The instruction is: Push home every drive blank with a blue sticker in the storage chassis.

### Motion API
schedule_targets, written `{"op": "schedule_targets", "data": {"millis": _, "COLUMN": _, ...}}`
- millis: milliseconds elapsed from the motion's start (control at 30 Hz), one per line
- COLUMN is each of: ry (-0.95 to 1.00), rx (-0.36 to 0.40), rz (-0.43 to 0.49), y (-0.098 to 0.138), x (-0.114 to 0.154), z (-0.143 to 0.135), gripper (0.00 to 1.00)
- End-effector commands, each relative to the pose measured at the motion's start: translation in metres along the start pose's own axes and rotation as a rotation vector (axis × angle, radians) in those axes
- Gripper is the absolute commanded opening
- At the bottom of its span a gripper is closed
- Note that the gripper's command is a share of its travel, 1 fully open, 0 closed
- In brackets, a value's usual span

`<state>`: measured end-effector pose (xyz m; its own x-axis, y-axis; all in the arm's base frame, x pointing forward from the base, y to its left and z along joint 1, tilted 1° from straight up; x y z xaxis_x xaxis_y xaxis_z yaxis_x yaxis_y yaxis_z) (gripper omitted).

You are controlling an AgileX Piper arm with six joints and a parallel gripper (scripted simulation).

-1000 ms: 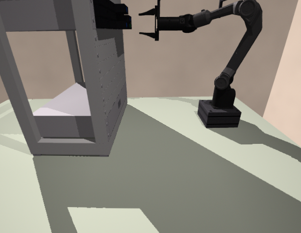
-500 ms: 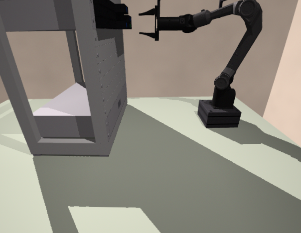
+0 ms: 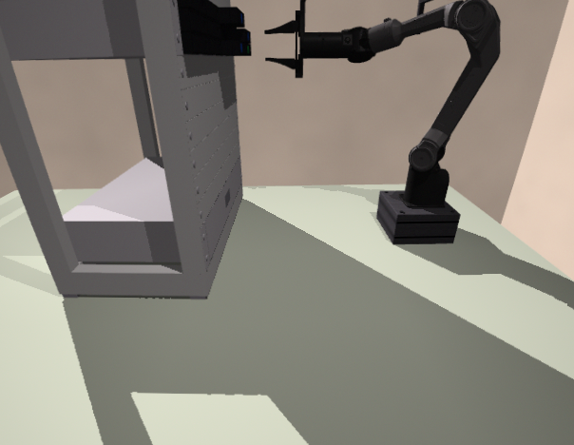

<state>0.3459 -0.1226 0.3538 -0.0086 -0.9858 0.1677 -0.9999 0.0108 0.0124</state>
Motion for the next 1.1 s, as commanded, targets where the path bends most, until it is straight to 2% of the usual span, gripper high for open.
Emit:
{"op": "schedule_targets", "data": {"millis": 0, "ry": 0.001, "rx": 0.002, "rz": -0.001, "y": -0.0003, "x": 0.0, "z": -0.001, "gripper": 0.0}}
{"op": "schedule_targets", "data": {"millis": 867, "ry": 0.001, "rx": 0.002, "rz": -0.001, "y": -0.0003, "x": 0.0, "z": -0.001, "gripper": 0.0}}
{"op": "schedule_targets", "data": {"millis": 1067, "ry": 0.001, "rx": 0.002, "rz": -0.001, "y": 0.0025, "x": -0.0081, "z": -0.0018, "gripper": 0.0}}
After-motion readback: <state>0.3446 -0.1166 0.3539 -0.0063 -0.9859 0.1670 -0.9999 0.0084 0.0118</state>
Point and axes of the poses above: the point where the finger pads meet when closed, its own y axis back along the fingers, its own z axis across the jaws, x = y × z, the point moved 4 cm from there along y, back along the fingers, and after that the axes turned 10 degrees about y, right-handed, at the moved point
